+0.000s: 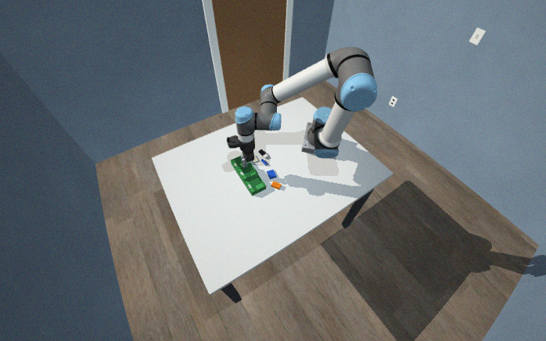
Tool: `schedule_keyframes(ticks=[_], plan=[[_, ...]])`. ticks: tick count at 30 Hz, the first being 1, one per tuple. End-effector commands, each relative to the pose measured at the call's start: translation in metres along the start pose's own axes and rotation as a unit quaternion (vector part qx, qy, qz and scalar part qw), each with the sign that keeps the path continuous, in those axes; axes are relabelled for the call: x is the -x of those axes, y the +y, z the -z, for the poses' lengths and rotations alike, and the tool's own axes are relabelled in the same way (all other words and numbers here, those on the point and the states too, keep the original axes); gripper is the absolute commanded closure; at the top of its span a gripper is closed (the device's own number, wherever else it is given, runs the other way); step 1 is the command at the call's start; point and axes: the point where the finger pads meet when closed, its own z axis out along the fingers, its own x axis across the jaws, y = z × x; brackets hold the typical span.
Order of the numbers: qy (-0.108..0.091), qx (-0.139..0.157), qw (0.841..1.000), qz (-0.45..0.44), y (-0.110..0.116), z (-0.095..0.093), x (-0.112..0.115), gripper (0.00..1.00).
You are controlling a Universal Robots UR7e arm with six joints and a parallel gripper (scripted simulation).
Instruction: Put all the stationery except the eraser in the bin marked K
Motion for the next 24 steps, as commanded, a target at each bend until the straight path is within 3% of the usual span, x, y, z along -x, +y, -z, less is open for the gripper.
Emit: schedule_keyframes(ticks=[1,7,24], plan=[[0.001,-0.001,1.0,0.0,0.003,0.001,0.019,0.69],[0.001,-0.001,1.0,0.0,0.003,0.001,0.019,0.69],[0.001,-0.001,1.0,0.0,0.003,-0.039,0.019,0.69]])
